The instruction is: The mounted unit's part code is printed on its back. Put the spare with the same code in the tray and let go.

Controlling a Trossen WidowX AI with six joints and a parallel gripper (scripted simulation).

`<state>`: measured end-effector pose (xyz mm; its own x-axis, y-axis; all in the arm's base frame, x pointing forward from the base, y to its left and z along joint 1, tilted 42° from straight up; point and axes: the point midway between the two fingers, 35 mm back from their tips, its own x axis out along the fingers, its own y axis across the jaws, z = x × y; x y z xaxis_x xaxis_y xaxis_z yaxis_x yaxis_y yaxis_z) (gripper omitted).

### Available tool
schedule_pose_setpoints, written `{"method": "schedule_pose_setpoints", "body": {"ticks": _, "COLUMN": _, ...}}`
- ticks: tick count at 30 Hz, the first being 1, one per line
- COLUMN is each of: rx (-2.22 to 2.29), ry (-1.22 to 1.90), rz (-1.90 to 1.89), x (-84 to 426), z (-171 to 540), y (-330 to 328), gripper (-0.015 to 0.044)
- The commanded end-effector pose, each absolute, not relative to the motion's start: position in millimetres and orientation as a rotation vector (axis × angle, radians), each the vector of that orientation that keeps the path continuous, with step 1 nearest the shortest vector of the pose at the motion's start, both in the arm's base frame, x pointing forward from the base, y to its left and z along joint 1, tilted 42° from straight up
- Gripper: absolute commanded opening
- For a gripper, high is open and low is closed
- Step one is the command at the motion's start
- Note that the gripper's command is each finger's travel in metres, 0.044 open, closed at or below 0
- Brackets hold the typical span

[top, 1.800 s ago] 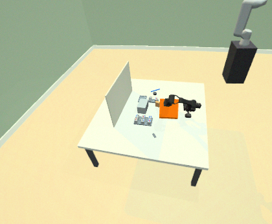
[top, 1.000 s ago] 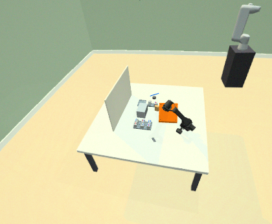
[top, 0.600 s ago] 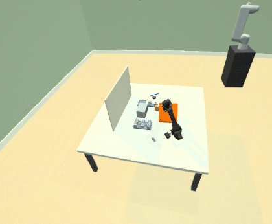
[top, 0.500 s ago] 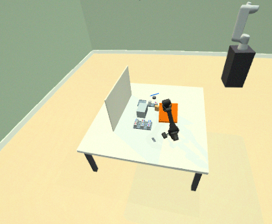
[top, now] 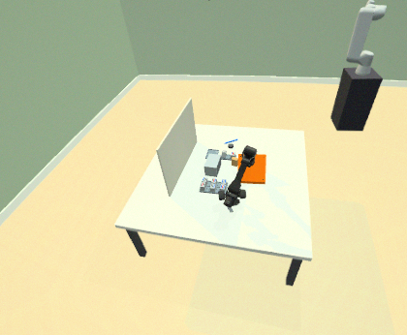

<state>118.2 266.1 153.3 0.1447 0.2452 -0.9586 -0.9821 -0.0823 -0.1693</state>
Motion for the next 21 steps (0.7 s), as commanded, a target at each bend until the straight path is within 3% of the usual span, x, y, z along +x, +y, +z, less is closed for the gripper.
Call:
{"method": "schedule_pose_setpoints", "body": {"ticks": 1, "rx": -1.066, "ry": 0.945, "rz": 1.228, "x": 154.5, "z": 156.1, "y": 254.2, "gripper": 0.0440}}
{"method": "schedule_pose_setpoints", "body": {"ticks": 13, "rx": -0.563, "ry": 1.231, "rz": 0.942, "x": 269.7, "z": 155.8, "y": 183.2, "gripper": 0.0440}}
{"method": "schedule_pose_setpoints", "body": {"ticks": 21, "rx": -0.181, "ry": 1.426, "rz": 0.751, "x": 336.6, "z": 125.0, "y": 89.9, "gripper": 0.0440}}
